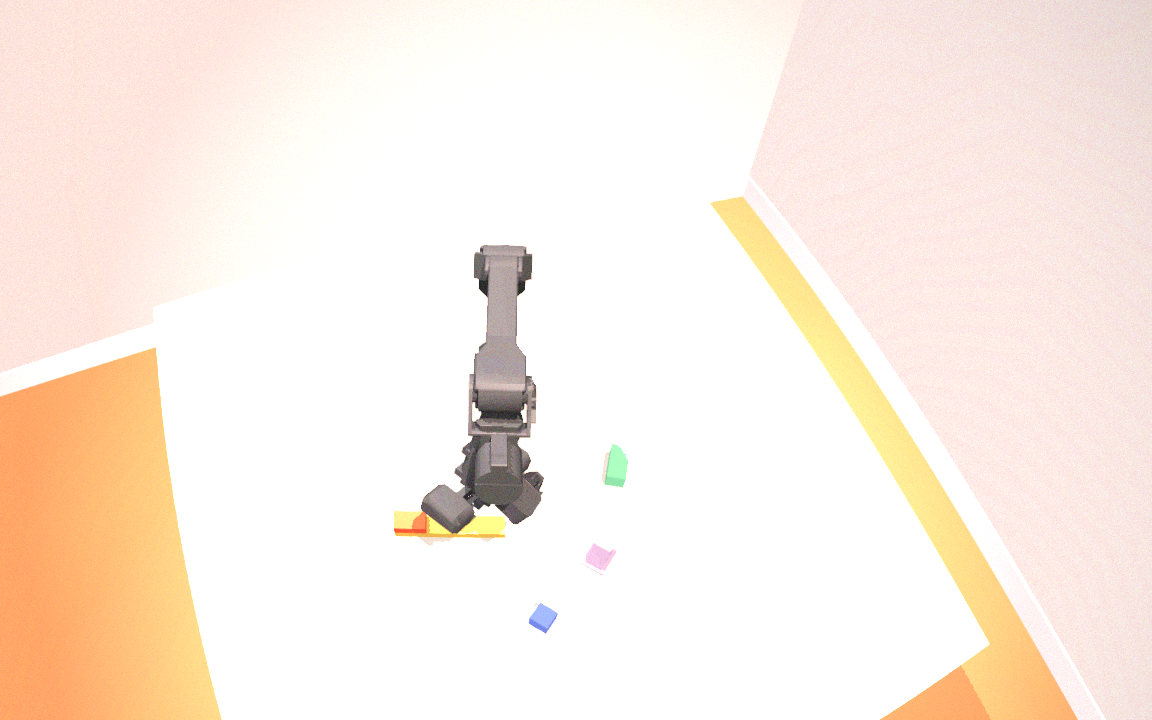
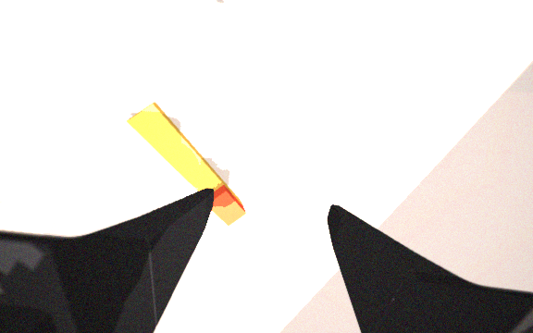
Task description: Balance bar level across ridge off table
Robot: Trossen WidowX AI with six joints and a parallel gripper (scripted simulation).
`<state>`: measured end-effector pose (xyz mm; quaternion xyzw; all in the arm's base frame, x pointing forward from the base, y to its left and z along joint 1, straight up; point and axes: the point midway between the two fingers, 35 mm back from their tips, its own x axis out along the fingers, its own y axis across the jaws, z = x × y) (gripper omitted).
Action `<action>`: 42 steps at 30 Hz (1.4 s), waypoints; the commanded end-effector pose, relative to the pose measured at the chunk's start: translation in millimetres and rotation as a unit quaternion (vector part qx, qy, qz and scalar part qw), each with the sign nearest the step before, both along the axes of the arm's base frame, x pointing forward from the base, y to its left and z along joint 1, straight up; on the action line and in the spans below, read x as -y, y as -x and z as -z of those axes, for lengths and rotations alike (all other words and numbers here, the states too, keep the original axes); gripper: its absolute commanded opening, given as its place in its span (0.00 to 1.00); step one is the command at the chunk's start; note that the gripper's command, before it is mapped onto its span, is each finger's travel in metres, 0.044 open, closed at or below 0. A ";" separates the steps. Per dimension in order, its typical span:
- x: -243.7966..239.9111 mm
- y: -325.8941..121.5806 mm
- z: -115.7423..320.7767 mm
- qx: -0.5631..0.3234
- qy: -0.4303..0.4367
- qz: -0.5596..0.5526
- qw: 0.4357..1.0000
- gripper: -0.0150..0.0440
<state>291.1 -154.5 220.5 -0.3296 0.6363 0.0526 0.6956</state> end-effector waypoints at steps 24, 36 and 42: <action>6.6 51.1 79.3 -0.136 -0.114 -0.296 0.938 0.79; 7.0 54.6 102.1 -0.140 -0.125 -0.323 0.927 0.79; 7.0 54.6 142.9 -0.140 -0.125 -0.323 0.927 0.79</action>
